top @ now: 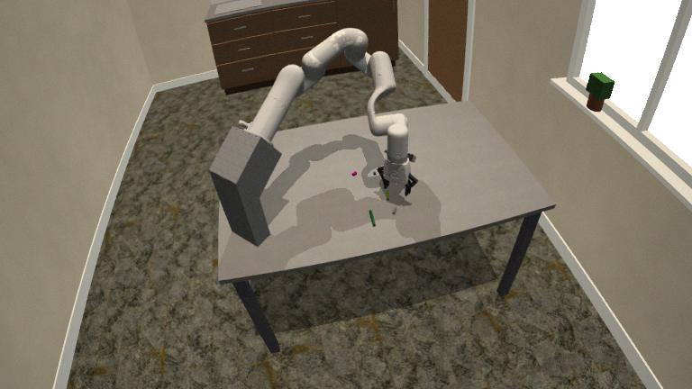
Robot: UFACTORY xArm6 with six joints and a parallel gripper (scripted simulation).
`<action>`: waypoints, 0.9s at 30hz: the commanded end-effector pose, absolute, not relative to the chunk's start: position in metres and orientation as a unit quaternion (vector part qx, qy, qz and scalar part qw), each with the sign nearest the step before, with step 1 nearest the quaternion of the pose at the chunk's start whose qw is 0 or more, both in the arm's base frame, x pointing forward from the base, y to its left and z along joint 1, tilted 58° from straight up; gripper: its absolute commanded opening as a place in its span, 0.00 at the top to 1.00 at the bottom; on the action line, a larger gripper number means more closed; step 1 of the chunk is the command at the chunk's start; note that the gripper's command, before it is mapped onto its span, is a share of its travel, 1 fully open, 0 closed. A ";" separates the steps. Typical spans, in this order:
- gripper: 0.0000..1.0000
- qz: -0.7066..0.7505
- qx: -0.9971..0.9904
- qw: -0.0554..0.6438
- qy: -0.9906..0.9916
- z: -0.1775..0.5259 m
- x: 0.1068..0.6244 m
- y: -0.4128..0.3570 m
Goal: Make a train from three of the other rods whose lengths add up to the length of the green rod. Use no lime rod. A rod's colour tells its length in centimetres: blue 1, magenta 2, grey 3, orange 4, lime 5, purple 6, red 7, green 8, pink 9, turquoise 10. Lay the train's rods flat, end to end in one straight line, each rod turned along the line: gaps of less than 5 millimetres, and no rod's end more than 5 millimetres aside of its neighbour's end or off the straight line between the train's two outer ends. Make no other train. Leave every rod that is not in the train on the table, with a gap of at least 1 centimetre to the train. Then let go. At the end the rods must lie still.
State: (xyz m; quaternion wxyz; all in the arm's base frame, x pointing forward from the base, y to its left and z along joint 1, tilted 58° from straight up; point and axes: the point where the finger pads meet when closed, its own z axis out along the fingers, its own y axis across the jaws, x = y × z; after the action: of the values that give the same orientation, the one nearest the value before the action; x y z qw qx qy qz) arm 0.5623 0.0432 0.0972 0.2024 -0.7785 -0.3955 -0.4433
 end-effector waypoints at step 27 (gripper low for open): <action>0.00 -0.487 -0.556 0.009 -0.674 0.060 0.539 0.032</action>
State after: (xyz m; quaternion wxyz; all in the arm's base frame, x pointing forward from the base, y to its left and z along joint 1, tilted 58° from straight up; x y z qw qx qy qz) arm 0.5402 0.0336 0.0622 0.0330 -0.5821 -0.6557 -0.4797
